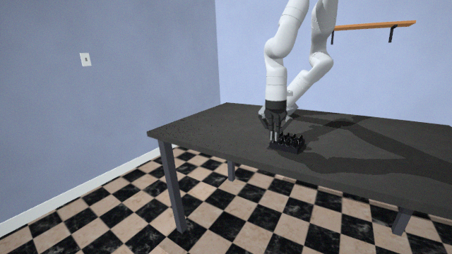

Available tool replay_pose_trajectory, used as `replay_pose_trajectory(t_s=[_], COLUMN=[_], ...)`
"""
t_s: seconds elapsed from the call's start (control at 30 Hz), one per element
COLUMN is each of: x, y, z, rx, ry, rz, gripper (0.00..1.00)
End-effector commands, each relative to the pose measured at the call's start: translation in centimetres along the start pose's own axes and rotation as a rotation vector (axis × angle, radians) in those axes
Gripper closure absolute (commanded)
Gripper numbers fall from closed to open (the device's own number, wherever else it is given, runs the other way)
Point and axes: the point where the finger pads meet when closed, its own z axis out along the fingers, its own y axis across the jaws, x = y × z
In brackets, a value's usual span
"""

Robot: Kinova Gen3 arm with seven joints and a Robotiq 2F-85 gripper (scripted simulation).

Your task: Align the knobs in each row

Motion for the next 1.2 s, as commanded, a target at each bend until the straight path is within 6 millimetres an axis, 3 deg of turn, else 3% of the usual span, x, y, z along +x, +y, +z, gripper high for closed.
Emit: replay_pose_trajectory(t_s=[0.0,1.17], x=[0.04,0.05], y=[0.01,0.01], z=[0.1,0.11], rx=[0.001,0.001], ry=[0.0,0.0], rz=[-0.001,0.021], gripper=[0.92,0.92])
